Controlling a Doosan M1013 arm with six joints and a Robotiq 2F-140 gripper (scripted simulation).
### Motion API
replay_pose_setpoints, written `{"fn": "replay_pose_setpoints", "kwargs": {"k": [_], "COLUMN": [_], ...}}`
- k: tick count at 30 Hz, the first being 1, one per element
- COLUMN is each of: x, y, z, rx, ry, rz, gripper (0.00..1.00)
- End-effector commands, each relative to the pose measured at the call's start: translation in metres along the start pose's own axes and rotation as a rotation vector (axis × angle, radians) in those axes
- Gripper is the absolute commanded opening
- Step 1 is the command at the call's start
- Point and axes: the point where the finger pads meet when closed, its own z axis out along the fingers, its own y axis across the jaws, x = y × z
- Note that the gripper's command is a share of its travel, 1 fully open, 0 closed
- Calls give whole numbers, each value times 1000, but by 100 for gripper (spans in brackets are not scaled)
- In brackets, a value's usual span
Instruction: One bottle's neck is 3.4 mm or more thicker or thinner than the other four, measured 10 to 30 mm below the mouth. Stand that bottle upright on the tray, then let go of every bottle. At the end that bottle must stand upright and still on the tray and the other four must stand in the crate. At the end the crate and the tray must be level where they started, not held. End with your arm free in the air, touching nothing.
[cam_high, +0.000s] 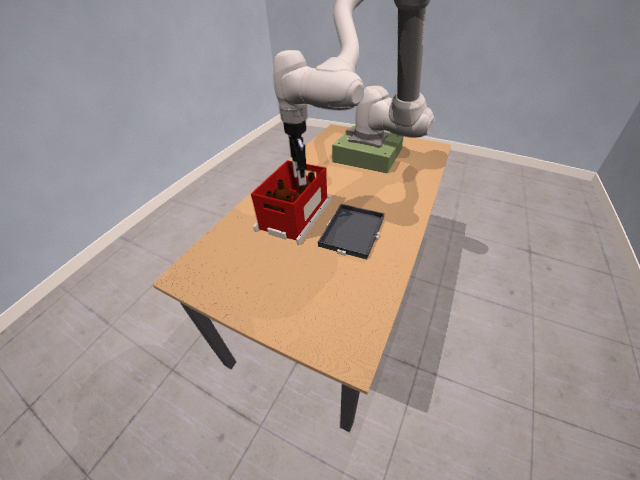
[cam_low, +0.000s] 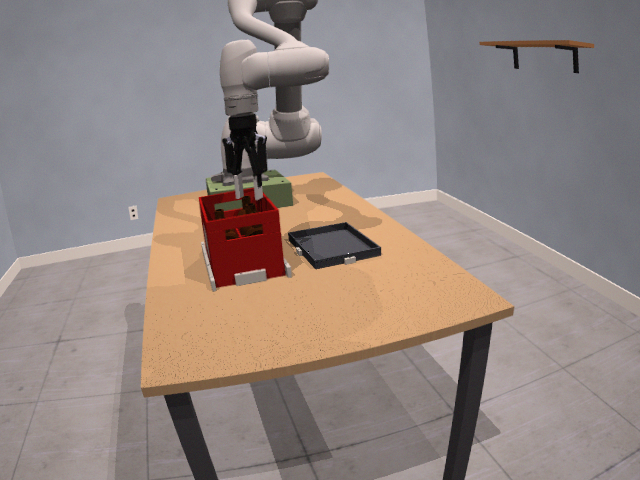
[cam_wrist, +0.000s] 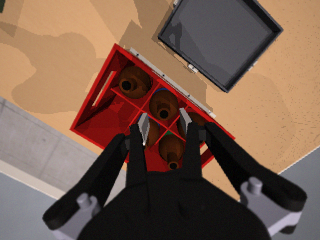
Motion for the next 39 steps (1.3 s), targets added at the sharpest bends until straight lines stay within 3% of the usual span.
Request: {"fn": "replay_pose_setpoints", "kwargs": {"k": [1, 39], "x": [3, 3], "y": [2, 2], "z": [7, 40], "rx": [-1, -1], "ry": [3, 3], "rz": [3, 3], "gripper": [38, 38]}}
